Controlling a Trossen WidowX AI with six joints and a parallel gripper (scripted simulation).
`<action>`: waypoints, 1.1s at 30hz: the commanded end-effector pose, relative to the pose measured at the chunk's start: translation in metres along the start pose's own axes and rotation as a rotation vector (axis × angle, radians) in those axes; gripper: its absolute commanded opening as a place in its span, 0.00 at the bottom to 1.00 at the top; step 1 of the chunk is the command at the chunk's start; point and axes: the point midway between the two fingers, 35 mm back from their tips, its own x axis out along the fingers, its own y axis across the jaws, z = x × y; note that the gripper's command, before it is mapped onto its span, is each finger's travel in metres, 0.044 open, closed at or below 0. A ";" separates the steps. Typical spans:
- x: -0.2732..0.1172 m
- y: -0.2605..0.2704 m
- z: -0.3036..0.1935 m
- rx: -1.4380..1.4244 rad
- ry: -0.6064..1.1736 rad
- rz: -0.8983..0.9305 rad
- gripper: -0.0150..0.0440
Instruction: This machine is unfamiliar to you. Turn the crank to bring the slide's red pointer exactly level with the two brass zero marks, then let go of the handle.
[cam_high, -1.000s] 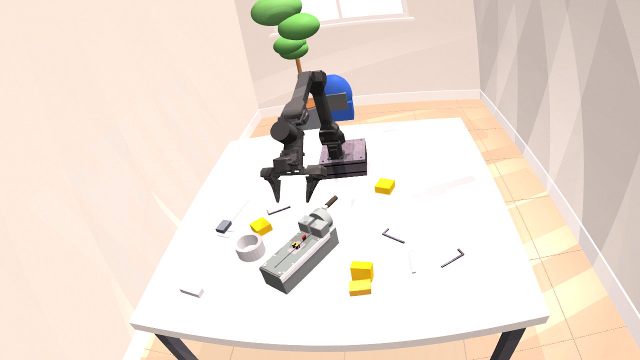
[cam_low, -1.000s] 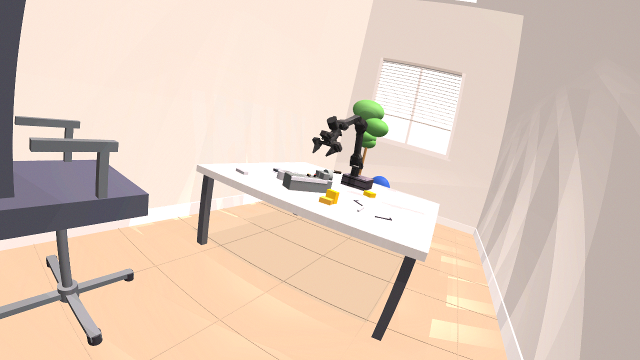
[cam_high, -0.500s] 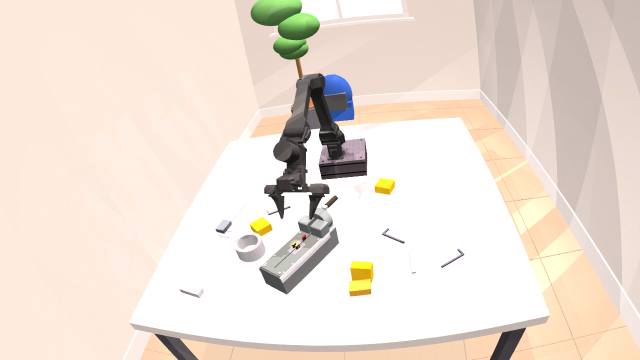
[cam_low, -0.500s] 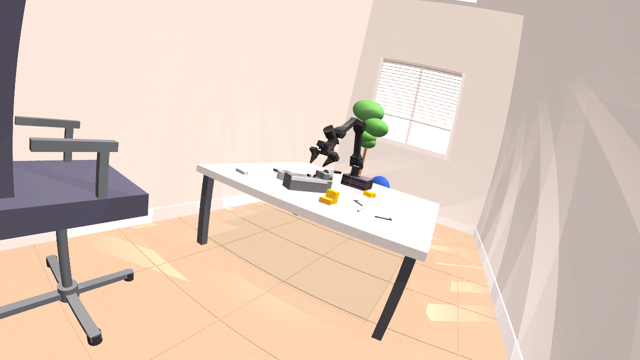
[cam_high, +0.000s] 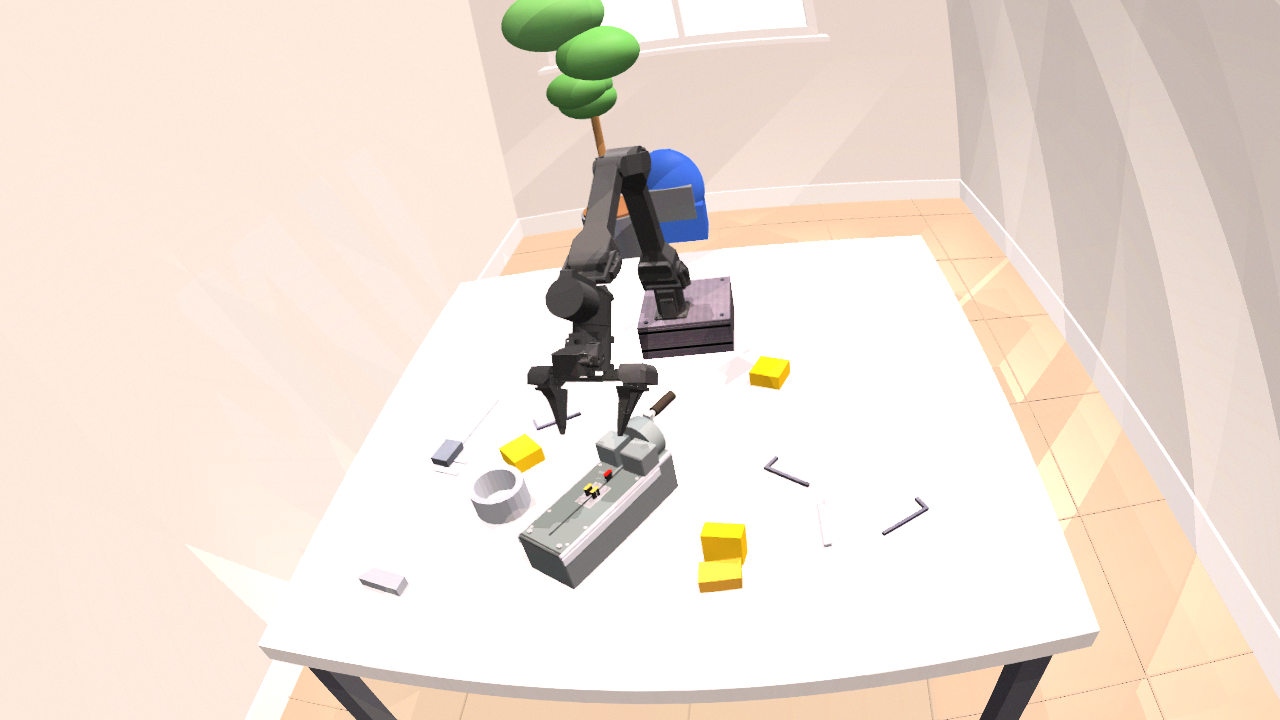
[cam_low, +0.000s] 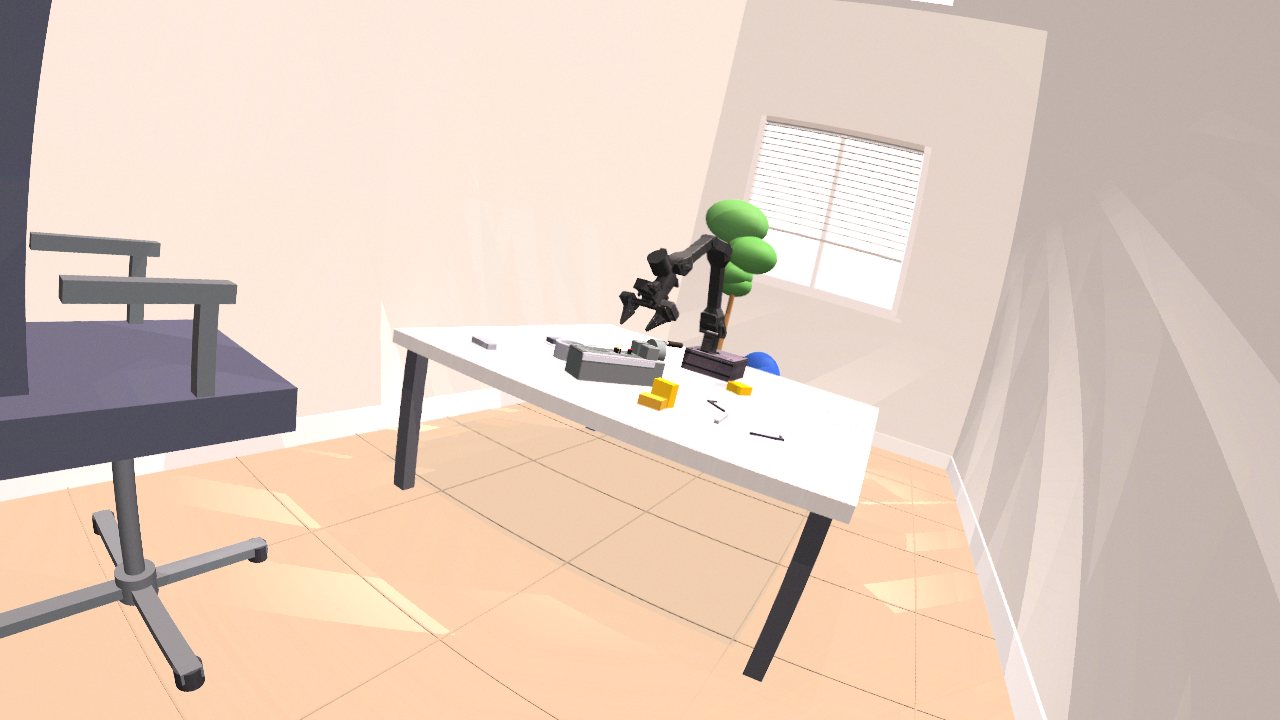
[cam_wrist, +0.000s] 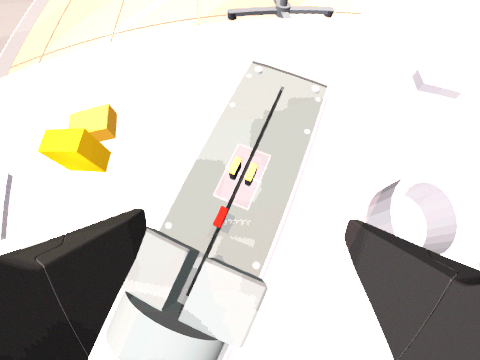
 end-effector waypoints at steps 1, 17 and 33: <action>-0.012 0.000 0.012 0.001 -0.007 -0.003 1.00; -0.059 0.043 -0.007 0.112 -0.004 -0.121 1.00; -0.097 0.077 -0.057 0.248 -0.107 -0.266 1.00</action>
